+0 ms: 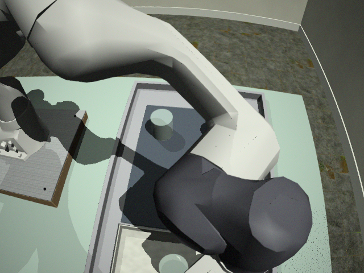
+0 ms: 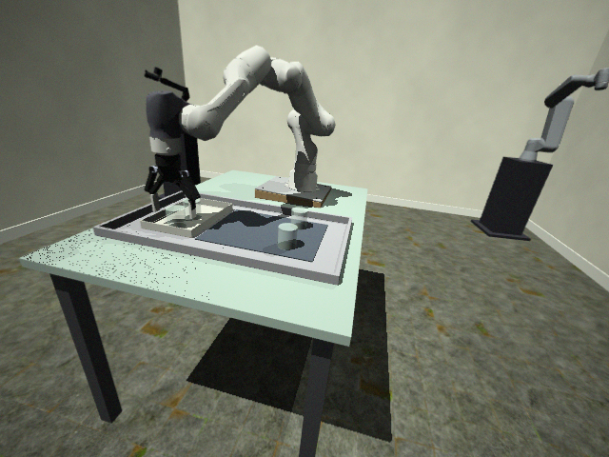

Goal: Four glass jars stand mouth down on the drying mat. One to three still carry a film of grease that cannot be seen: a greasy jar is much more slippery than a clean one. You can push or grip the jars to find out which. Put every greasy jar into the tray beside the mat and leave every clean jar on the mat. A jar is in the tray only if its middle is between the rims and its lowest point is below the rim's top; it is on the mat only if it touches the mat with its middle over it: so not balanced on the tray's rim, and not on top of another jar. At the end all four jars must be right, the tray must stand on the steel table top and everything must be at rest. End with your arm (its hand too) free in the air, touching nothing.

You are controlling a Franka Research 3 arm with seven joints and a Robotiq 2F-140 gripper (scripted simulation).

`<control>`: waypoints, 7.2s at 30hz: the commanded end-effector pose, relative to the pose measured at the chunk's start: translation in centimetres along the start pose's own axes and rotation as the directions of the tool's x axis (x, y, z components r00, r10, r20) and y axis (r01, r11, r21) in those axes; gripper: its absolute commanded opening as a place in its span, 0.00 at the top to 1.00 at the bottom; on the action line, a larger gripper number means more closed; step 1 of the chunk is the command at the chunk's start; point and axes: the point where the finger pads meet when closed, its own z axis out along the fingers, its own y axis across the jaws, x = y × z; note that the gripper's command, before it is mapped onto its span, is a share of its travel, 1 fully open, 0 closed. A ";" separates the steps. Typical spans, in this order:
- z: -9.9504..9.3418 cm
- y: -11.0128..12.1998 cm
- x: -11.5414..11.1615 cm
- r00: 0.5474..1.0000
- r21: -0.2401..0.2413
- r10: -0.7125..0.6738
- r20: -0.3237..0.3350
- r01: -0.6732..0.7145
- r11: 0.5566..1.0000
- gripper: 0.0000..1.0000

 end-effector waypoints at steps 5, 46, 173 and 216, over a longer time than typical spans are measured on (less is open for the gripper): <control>-2.8 -0.1 0.1 1.000 -0.001 -0.001 0.000 0.001 1.000 0.00; -10.6 3.2 0.1 1.000 -0.001 -0.001 0.000 0.001 1.000 0.00; 1.2 41.9 1.1 1.000 -0.001 -0.001 0.000 0.001 1.000 0.39; 1.2 41.9 1.1 1.000 -0.001 -0.001 0.000 0.001 1.000 0.48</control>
